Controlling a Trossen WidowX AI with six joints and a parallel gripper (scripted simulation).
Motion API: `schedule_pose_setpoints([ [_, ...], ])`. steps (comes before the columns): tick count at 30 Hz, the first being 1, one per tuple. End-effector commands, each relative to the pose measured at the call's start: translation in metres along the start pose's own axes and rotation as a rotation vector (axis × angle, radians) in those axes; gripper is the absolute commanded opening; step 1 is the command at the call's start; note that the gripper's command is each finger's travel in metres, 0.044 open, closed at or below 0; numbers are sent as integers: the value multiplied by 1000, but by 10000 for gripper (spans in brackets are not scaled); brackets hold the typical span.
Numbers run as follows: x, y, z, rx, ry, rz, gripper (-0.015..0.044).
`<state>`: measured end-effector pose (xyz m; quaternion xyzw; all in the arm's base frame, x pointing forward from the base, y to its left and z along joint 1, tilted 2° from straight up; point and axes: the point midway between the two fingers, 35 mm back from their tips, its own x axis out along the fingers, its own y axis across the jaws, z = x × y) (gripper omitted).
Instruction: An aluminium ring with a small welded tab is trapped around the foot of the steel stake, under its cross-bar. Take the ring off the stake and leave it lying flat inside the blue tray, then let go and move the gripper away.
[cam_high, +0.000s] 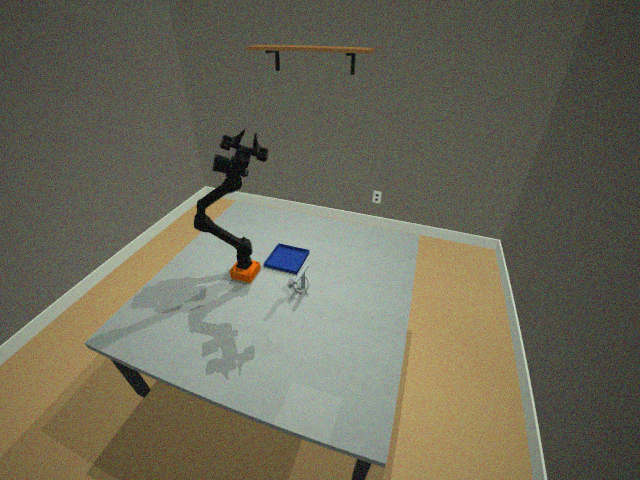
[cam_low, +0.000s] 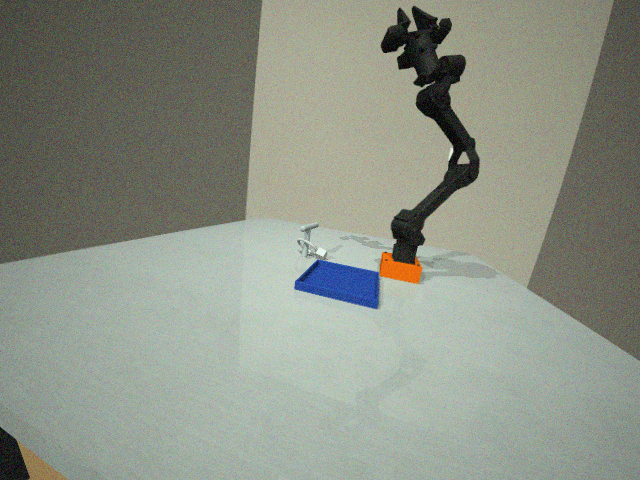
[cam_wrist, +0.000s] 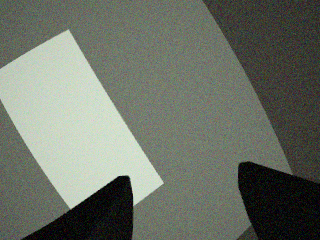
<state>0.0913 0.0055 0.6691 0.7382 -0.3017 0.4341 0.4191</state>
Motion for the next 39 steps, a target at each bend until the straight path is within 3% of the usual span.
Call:
schedule_pose_setpoints([
  [1,-3,-28,-1,-98,12,-65,200],
  [26,-62,-206,37,-724,144,-569,200],
  [39,-101,-258,60,-918,245,-760,200],
])
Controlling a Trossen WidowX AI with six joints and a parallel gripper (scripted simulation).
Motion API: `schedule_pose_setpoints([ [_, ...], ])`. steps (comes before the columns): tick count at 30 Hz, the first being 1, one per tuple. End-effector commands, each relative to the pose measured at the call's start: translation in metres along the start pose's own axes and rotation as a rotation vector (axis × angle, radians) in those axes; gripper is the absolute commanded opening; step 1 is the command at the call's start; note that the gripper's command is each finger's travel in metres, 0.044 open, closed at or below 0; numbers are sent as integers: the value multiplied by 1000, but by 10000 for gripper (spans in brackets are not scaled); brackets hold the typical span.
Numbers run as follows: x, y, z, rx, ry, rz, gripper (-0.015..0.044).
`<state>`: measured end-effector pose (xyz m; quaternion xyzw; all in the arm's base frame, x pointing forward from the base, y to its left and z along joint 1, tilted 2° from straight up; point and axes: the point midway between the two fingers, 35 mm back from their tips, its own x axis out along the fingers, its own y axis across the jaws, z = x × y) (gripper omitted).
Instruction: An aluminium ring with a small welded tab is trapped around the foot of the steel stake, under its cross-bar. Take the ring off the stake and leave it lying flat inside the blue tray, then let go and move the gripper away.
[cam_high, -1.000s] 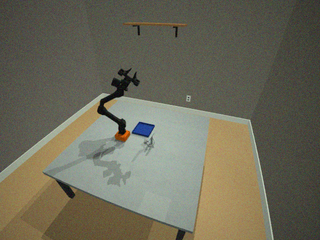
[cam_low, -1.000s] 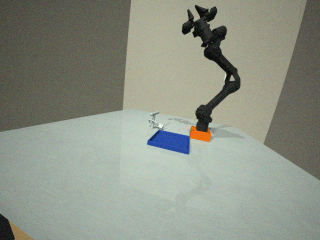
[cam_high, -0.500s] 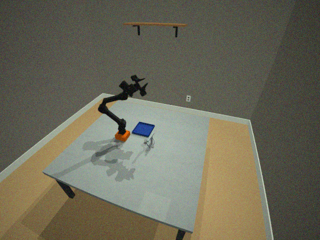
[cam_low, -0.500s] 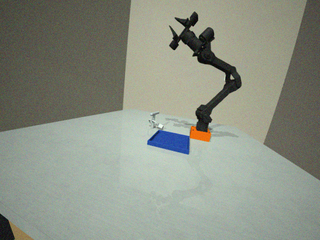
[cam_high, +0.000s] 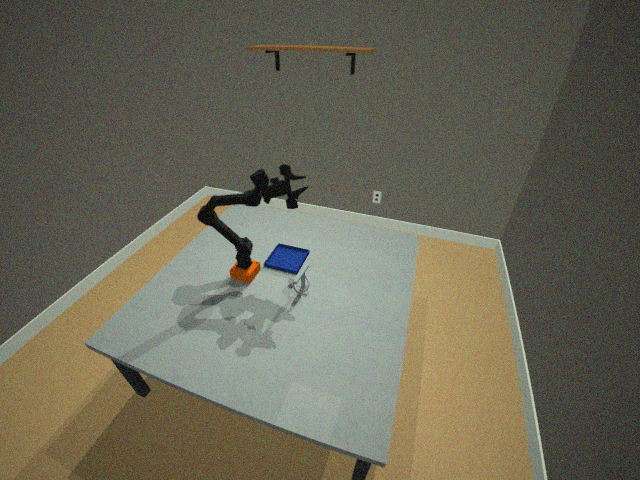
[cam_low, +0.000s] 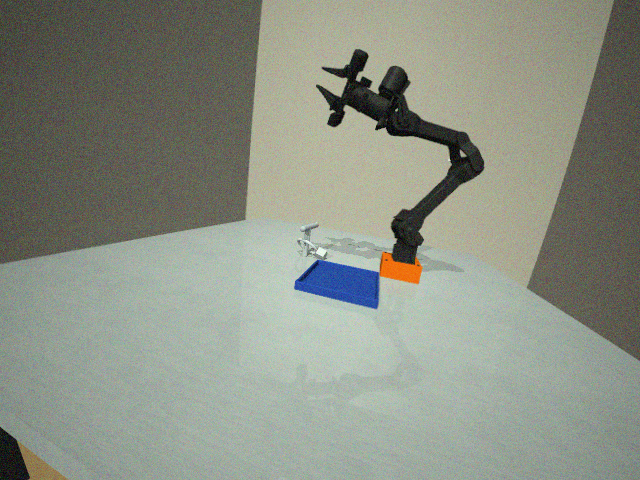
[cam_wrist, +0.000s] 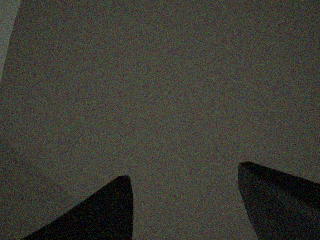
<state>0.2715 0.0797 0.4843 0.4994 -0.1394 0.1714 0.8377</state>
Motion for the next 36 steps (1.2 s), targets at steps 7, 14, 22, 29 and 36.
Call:
schedule_pose_setpoints([
  [7,1,-41,-25,-132,84,-105,200],
  [14,-3,-75,-43,-240,159,-188,200],
  [22,-11,-114,-62,-359,257,-280,200],
  [29,-23,-149,-78,-459,351,-358,200],
  [36,-40,-185,-92,-552,454,-437,200],
])
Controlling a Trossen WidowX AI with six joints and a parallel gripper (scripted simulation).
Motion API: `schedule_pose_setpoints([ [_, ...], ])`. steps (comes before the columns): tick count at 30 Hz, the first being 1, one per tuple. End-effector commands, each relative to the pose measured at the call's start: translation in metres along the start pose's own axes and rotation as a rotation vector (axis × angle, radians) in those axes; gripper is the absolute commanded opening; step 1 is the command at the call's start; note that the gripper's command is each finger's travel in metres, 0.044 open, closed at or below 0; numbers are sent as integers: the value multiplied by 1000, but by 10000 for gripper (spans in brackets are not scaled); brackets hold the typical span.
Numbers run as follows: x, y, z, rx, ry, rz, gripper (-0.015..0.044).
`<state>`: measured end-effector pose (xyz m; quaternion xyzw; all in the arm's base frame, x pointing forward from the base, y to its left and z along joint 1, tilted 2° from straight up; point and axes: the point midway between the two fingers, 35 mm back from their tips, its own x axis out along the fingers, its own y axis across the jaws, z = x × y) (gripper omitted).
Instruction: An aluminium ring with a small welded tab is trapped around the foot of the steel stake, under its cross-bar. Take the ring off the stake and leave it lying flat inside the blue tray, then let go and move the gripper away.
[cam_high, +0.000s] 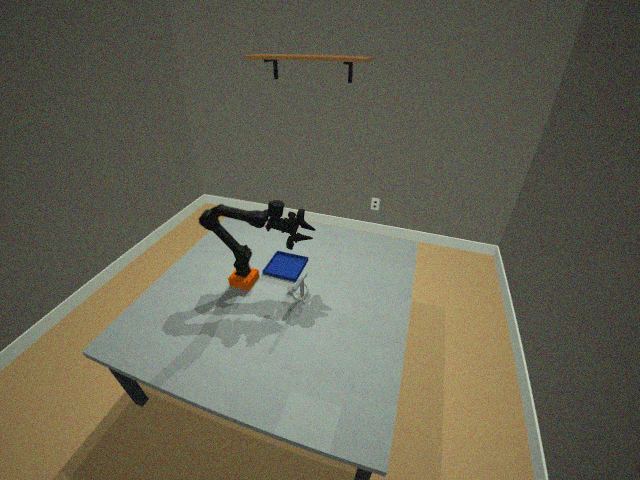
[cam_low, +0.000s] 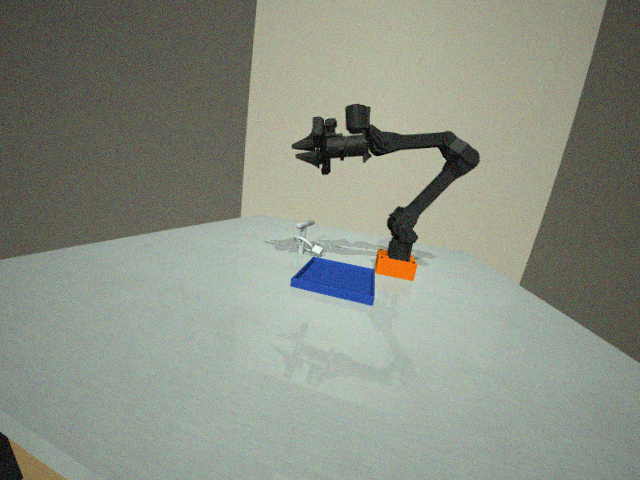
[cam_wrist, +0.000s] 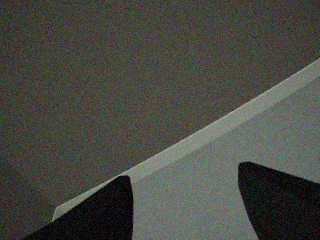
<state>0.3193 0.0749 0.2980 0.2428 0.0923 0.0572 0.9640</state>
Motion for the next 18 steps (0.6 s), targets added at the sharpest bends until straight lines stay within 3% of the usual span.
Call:
schedule_pose_setpoints([
  [1,4,-14,-20,-49,62,-36,200],
  [18,0,-76,-96,-251,330,-171,200],
])
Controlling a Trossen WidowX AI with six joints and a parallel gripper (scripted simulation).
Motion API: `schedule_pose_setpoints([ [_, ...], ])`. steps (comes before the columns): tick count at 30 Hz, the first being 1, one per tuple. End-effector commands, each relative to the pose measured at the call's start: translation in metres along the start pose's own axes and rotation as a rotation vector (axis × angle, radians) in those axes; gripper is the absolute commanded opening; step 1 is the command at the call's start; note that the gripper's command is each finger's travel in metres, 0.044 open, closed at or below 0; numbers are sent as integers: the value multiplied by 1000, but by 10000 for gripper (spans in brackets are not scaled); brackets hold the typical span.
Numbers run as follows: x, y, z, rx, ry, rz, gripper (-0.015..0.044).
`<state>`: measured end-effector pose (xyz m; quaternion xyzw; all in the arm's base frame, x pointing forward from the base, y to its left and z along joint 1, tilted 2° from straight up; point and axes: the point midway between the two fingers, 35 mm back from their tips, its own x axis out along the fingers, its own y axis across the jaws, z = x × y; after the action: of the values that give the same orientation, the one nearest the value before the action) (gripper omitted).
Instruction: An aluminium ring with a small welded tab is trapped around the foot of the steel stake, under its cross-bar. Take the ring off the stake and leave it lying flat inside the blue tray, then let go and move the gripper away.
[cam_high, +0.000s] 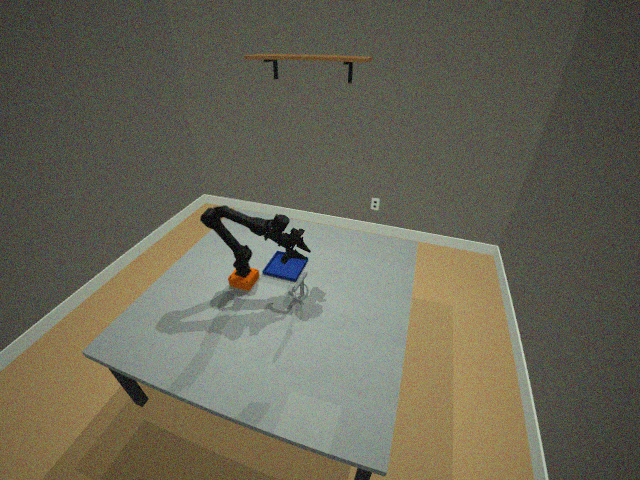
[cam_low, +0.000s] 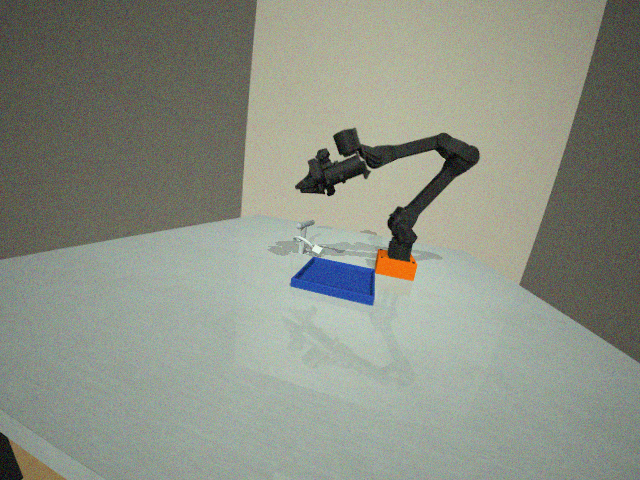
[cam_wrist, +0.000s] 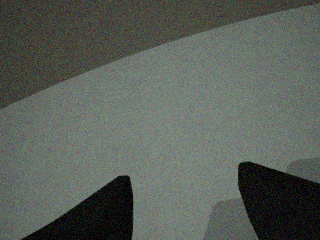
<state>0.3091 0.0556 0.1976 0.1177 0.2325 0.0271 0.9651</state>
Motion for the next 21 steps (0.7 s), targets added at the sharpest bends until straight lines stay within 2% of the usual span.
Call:
schedule_pose_setpoints([
  [1,5,-11,-24,-44,78,-26,200],
  [14,8,-45,-82,-42,269,-125,200],
  [21,3,-73,-141,-143,461,-150,200],
])
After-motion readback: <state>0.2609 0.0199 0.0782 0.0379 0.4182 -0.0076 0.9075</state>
